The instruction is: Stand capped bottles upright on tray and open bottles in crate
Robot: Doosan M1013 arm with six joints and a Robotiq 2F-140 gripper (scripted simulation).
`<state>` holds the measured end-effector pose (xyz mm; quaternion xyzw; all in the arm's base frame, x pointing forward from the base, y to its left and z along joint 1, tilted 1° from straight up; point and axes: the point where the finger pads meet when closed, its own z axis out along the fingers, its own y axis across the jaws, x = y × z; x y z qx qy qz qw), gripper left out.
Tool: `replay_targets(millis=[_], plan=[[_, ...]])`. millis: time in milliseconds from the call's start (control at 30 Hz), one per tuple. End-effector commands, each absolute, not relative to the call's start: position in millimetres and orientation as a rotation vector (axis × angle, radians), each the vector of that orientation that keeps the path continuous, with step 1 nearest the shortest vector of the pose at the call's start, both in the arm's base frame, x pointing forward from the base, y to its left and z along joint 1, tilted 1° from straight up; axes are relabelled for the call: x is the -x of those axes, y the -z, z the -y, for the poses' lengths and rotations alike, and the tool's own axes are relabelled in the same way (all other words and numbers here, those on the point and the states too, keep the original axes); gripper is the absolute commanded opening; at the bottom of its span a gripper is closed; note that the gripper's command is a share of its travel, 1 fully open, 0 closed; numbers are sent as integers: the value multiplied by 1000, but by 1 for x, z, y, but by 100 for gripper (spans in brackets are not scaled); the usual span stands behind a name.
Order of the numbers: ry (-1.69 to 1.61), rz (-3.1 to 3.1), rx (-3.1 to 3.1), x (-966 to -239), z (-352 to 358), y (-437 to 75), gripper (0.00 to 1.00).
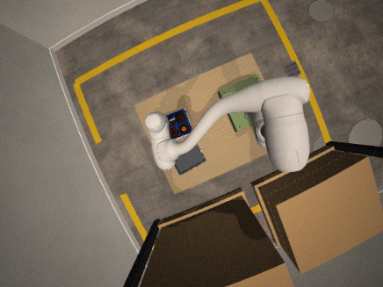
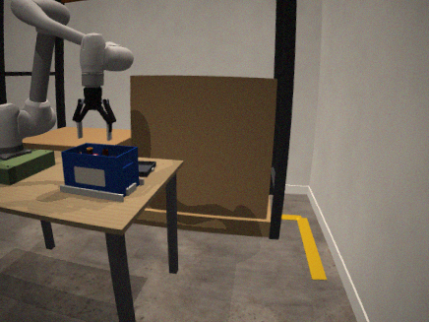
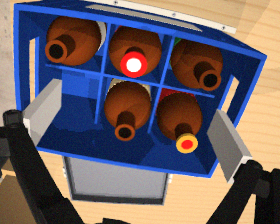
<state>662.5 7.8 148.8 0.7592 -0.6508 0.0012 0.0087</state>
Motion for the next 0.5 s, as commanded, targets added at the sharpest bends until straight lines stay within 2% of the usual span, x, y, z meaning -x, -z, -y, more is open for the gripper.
replay_targets(millis=[0,467], plan=[[-4,2038,-2373,-666,-11,-151,100],[-4,2034,-2372,-663,-8,-149,100]])
